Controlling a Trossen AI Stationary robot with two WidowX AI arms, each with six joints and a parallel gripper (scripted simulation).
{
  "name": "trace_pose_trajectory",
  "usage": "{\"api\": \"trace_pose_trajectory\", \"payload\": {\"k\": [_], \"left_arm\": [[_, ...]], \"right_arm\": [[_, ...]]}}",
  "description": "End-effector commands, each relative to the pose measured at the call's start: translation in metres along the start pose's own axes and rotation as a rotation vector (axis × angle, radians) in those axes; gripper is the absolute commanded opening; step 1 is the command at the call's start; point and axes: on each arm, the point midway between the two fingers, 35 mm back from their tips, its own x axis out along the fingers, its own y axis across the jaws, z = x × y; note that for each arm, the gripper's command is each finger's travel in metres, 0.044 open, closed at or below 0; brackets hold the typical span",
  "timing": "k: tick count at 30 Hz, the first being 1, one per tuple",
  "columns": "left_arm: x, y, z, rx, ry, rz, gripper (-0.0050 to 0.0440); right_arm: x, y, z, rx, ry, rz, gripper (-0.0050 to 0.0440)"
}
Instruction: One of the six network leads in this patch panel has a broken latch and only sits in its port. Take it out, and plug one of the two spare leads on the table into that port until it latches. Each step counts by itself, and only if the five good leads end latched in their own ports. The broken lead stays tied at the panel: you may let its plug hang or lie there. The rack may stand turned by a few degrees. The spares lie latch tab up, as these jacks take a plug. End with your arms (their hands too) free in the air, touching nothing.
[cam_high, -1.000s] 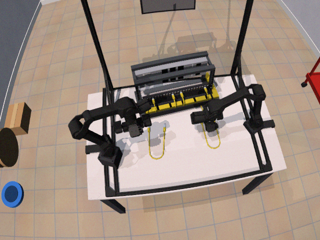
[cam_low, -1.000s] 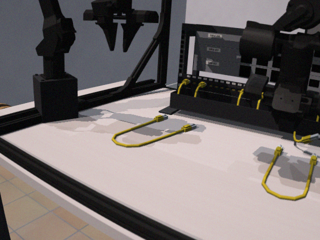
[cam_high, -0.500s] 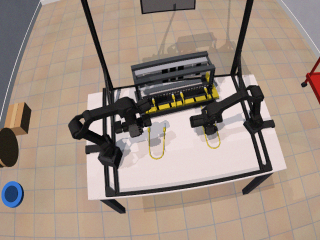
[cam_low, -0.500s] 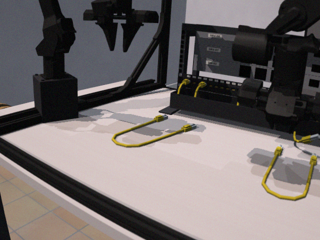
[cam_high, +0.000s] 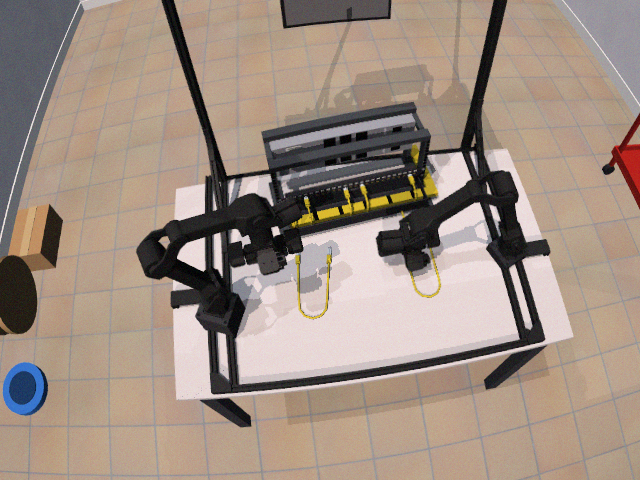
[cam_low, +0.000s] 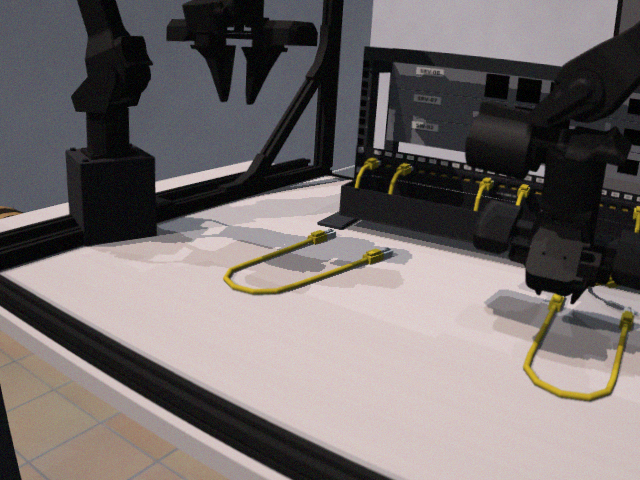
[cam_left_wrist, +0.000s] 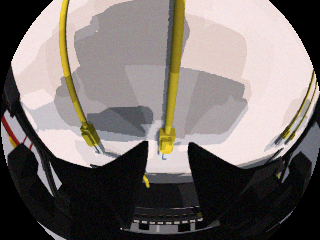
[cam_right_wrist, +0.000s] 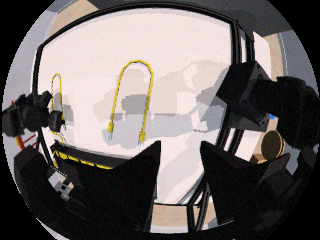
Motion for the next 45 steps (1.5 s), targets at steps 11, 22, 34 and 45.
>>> {"api": "trace_pose_trajectory", "payload": {"k": [11, 22, 34, 45], "left_arm": [[0.015, 0.001, 0.001, -0.007, -0.002, 0.008, 0.0176], [0.015, 0.001, 0.001, -0.007, -0.002, 0.008, 0.0176], [0.015, 0.001, 0.001, -0.007, -0.002, 0.008, 0.0176], [0.012, 0.0, 0.0, -0.001, 0.001, 0.001, 0.0]], "right_arm": [[0.0, 0.0, 0.0, 0.0, 0.0, 0.0, 0.0176], [0.0, 0.0, 0.0, 0.0, 0.0, 0.0, 0.0176], [0.0, 0.0, 0.0, 0.0, 0.0, 0.0, 0.0176], [0.0, 0.0, 0.0, 0.0, 0.0, 0.0, 0.0176]]}}
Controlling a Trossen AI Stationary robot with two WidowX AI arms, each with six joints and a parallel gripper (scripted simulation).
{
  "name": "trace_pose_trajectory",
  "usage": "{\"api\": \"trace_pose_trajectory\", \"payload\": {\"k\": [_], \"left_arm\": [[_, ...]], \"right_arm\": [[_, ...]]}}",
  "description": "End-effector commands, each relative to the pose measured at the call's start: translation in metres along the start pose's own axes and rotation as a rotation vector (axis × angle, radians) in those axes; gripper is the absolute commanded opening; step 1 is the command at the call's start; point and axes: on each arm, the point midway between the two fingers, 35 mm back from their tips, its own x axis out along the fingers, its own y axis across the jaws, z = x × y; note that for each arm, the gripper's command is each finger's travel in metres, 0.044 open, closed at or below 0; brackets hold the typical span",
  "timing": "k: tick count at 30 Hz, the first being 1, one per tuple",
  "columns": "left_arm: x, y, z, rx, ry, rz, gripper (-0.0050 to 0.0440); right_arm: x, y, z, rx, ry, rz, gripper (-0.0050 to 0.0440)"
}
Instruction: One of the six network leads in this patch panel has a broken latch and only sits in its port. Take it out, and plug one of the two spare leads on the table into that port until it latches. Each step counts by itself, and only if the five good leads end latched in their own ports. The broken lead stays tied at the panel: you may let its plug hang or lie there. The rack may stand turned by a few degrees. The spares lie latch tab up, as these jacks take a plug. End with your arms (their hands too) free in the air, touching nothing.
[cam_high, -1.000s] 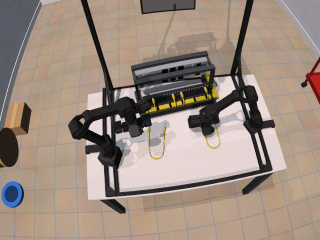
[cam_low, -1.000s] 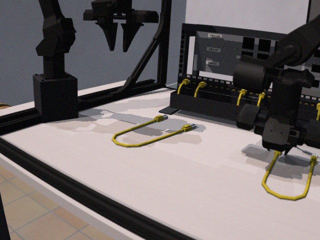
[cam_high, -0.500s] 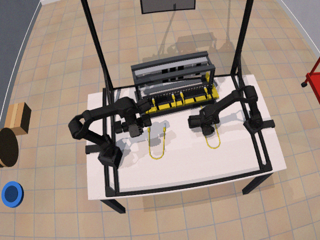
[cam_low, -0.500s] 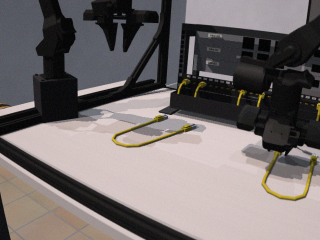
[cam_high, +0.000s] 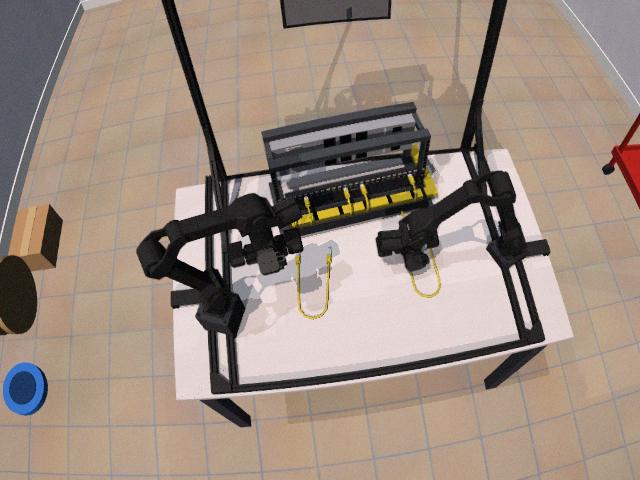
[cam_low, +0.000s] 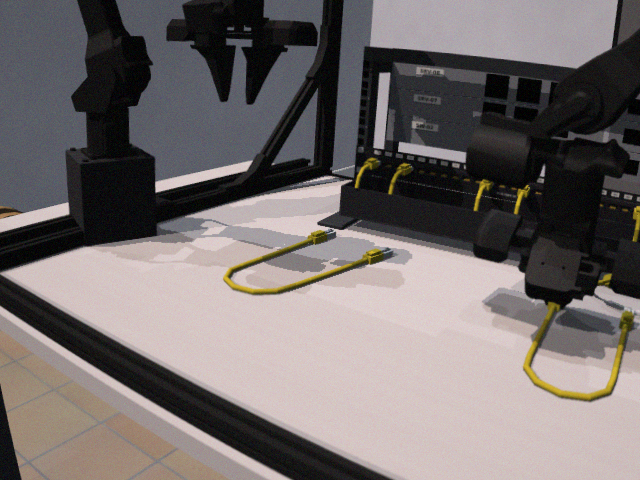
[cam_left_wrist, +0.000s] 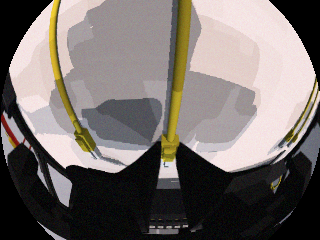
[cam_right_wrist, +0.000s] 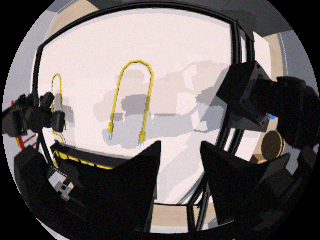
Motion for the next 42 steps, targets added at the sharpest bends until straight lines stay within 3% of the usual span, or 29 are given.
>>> {"api": "trace_pose_trajectory", "payload": {"k": [1, 26, 27, 42], "left_arm": [[0.0, -0.0002, 0.0, 0.0, 0.0, -0.001, 0.0], [0.0, 0.0, 0.0, 0.0, 0.0, 0.0, 0.0], [0.0, 0.0, 0.0, 0.0, 0.0, 0.0, 0.0054], [0.0, 0.0, 0.0, 0.0, 0.0, 0.0, 0.0054]], "right_arm": [[0.0, 0.0, 0.0, 0.0, 0.0, 0.0, 0.0176], [0.0, 0.0, 0.0, 0.0, 0.0, 0.0, 0.0176], [0.0, 0.0, 0.0, 0.0, 0.0, 0.0, 0.0176], [0.0, 0.0, 0.0, 0.0, 0.0, 0.0, 0.0176]]}}
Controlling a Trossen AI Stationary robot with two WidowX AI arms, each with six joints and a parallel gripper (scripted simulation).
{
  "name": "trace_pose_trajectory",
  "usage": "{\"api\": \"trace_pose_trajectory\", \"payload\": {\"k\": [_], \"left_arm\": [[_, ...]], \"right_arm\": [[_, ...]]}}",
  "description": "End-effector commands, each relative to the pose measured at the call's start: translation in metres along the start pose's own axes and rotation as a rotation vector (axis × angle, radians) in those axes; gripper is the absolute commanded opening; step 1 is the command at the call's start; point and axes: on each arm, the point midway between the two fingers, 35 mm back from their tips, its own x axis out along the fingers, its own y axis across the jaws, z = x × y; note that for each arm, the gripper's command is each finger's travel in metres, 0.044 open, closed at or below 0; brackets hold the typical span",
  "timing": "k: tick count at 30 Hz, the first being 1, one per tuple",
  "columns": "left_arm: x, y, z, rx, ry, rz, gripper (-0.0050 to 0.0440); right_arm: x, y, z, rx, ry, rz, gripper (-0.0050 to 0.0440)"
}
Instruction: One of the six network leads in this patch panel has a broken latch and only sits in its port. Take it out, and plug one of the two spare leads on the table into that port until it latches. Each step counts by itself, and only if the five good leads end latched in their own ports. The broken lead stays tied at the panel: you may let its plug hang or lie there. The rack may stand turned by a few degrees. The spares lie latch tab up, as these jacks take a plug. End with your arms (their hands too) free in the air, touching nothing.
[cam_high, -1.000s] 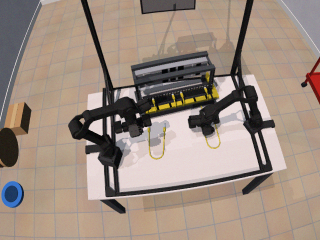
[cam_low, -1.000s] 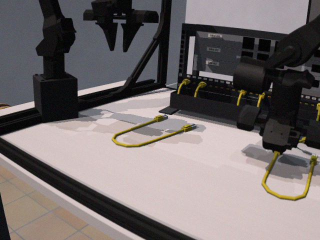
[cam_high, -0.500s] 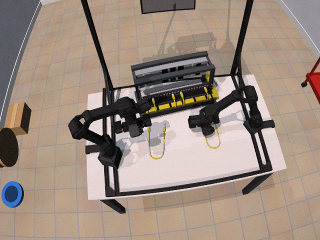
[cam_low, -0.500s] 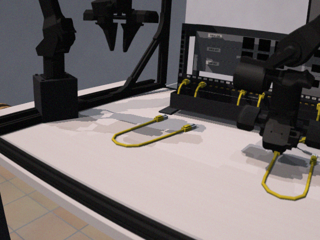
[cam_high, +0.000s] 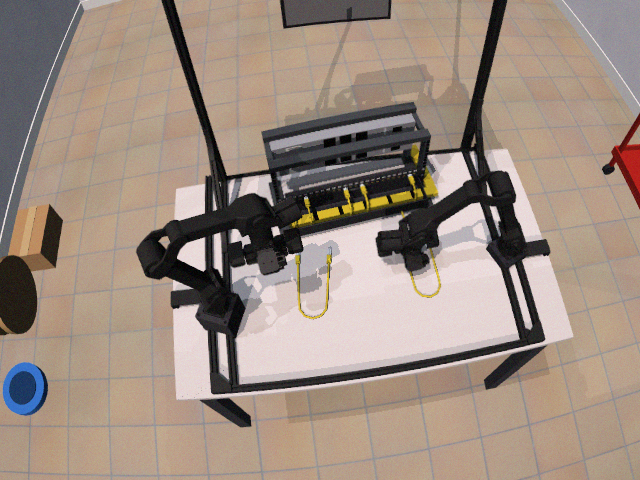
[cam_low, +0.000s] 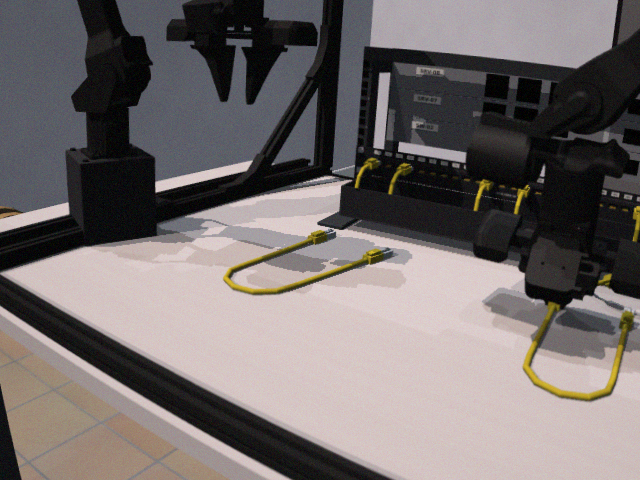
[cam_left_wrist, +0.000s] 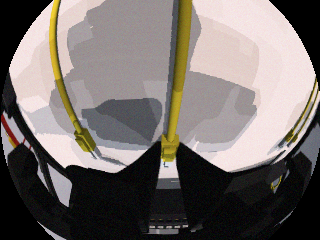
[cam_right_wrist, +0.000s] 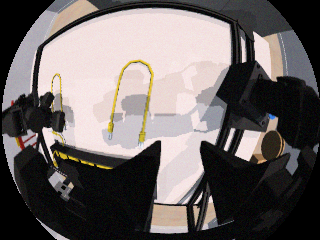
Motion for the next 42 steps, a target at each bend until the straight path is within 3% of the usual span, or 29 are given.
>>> {"api": "trace_pose_trajectory", "payload": {"k": [1, 18, 19, 35, 36, 42], "left_arm": [[0.0, 0.0, 0.0, 0.0, 0.0, 0.0, 0.0054], [0.0, 0.0, 0.0, 0.0, 0.0, 0.0, 0.0054], [-0.054, 0.0, -0.026, 0.0, 0.0, 0.0, 0.0054], [-0.054, 0.0, -0.026, 0.0, 0.0, 0.0, 0.0054], [-0.081, -0.001, -0.038, 0.0, -0.001, 0.002, 0.0054], [-0.081, -0.001, -0.038, 0.0, -0.001, 0.002, 0.0054]], "right_arm": [[0.0, 0.0, 0.0, 0.0, 0.0, 0.0, 0.0176], [0.0, 0.0, 0.0, 0.0, 0.0, 0.0, 0.0176], [0.0, 0.0, 0.0, 0.0, 0.0, 0.0, 0.0176], [0.0, 0.0, 0.0, 0.0, 0.0, 0.0, 0.0176], [0.0, 0.0, 0.0, 0.0, 0.0, 0.0, 0.0176], [0.0, 0.0, 0.0, 0.0, 0.0, 0.0, 0.0176]]}}
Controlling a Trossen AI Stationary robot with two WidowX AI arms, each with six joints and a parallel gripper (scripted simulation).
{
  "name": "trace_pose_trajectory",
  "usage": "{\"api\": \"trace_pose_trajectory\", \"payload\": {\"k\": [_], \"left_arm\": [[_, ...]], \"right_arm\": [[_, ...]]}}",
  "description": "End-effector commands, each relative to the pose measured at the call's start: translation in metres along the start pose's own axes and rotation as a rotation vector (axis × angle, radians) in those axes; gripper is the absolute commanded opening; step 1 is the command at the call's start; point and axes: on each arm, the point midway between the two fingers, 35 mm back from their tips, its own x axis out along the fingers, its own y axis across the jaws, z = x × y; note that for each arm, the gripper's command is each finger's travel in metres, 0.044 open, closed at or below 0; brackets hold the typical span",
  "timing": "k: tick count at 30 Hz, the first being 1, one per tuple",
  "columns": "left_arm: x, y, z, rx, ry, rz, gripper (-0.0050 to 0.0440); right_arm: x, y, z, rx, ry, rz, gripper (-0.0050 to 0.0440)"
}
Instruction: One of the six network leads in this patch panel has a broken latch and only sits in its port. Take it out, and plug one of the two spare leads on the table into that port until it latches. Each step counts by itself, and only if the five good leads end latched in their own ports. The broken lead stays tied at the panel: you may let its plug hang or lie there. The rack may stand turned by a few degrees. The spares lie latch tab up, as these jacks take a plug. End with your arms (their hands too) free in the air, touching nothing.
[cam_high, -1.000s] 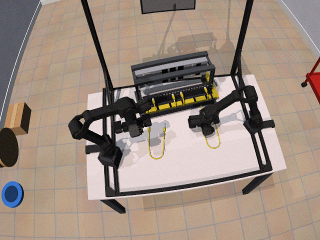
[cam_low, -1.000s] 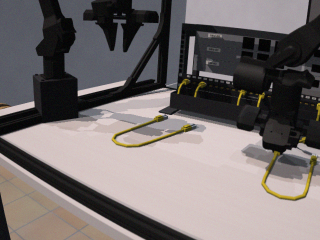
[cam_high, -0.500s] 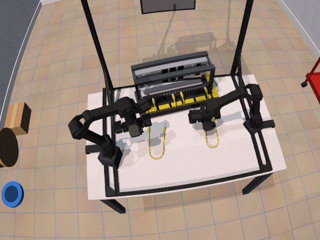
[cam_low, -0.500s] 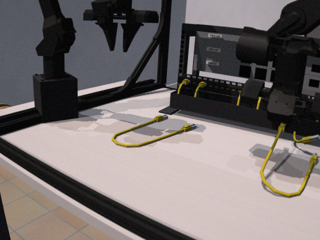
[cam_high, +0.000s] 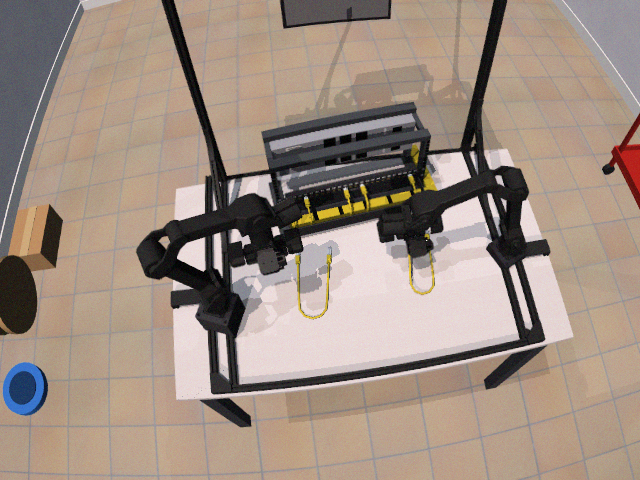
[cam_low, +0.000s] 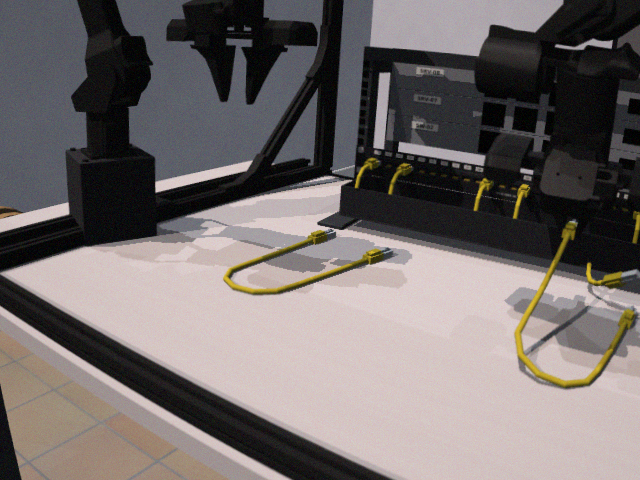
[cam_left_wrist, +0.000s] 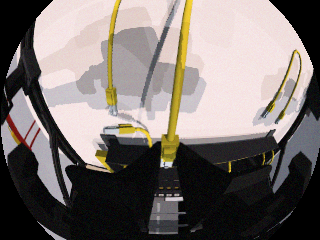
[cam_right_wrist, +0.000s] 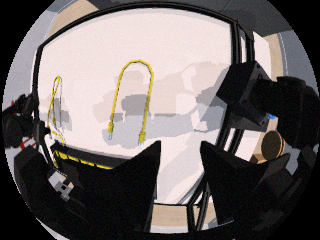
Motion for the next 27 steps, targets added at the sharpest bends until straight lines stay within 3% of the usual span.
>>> {"api": "trace_pose_trajectory", "payload": {"k": [1, 10, 11, 27], "left_arm": [[-0.004, 0.001, -0.002, 0.001, 0.001, -0.002, 0.0054], [-0.004, 0.001, -0.002, 0.001, 0.001, -0.002, 0.0054], [0.025, 0.007, -0.054, -0.026, -0.001, -0.011, 0.0054], [0.025, 0.007, -0.054, -0.026, -0.001, -0.011, 0.0054]], "right_arm": [[0.0, 0.0, 0.0, 0.0, 0.0, 0.0, 0.0176], [0.0, 0.0, 0.0, 0.0, 0.0, 0.0, 0.0176], [0.0, 0.0, 0.0, 0.0, 0.0, 0.0, 0.0176], [0.0, 0.0, 0.0, 0.0, 0.0, 0.0, 0.0176]]}}
